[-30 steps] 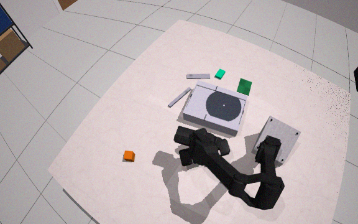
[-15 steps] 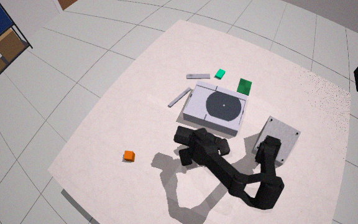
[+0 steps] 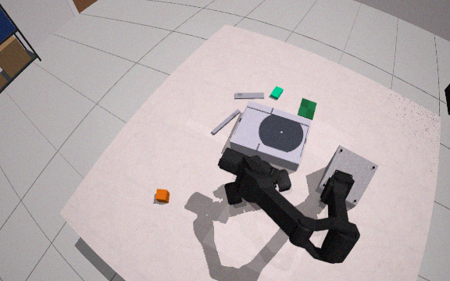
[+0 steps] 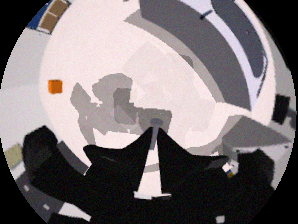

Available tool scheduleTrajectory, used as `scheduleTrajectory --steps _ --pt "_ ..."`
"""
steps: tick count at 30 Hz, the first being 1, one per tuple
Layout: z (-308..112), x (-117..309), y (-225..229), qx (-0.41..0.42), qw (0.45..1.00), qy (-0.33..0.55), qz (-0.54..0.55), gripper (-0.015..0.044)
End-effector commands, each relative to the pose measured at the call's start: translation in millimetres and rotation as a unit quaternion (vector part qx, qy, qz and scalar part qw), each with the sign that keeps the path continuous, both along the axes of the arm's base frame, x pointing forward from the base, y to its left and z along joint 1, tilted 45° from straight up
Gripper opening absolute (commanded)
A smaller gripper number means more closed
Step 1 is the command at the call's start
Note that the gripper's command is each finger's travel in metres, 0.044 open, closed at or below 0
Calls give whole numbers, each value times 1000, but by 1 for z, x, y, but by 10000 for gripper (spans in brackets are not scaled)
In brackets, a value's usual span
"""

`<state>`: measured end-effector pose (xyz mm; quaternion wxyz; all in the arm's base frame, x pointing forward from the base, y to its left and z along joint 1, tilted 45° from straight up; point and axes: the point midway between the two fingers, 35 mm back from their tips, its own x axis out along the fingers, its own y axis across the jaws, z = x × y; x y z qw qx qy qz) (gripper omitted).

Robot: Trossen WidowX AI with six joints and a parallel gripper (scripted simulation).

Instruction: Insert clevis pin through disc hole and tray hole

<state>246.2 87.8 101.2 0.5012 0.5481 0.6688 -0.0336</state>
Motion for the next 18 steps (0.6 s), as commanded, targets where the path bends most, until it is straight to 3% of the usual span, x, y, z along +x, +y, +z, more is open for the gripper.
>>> scheduleTrajectory --steps 1,18 --pt "11 0 -8 2 1000 -5 0 0" --pt "26 -3 -26 3 1000 15 -19 0"
